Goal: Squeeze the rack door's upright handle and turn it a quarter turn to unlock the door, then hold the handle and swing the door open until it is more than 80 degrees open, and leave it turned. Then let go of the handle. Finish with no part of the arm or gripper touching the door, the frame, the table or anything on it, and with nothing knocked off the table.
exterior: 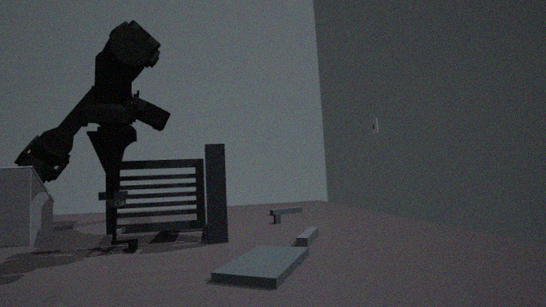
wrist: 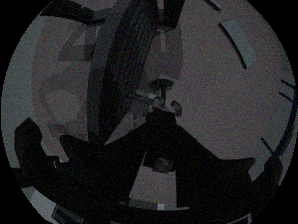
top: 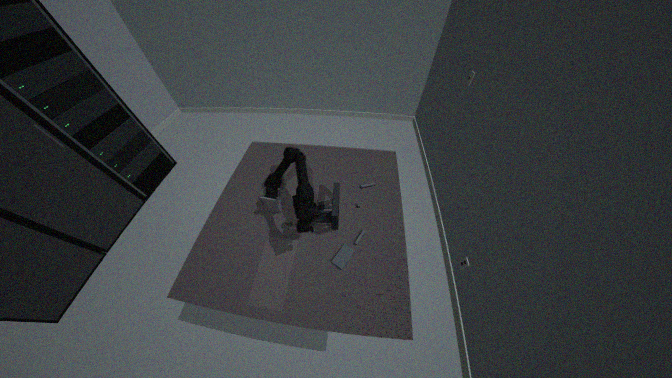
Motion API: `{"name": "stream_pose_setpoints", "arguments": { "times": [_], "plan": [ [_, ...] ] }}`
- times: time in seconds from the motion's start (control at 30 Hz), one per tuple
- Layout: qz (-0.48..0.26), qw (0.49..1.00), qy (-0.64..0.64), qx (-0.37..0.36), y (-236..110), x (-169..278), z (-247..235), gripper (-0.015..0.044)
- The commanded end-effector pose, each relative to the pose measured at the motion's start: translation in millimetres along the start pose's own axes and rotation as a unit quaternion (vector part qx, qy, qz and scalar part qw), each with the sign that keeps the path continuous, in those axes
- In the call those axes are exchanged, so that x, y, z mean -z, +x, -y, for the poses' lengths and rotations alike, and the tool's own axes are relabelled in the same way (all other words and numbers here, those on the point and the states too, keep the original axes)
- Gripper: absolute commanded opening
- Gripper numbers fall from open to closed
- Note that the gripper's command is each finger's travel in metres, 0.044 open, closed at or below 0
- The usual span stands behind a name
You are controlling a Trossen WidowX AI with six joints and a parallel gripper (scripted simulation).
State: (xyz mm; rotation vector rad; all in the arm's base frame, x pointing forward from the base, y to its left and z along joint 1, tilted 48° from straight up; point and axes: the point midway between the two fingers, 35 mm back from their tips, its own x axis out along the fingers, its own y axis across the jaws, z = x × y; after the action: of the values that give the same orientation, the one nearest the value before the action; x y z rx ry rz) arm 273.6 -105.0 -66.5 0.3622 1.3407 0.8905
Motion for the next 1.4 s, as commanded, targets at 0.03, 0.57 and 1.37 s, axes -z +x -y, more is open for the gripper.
{"name": "stream_pose_setpoints", "arguments": {
  "times": [0.03, 0.57, 1.37],
  "plan": [
    [-0.001, 1.000, -0.009, 0.001, 0, 0, 1, 0.0008],
    [-0.001, 1.000, -0.009, 0.001, 0, 0, 1, 0.0280],
    [-0.002, 1.000, -0.009, 0.002, -35, -1, 3, 0.0280]
  ]
}}
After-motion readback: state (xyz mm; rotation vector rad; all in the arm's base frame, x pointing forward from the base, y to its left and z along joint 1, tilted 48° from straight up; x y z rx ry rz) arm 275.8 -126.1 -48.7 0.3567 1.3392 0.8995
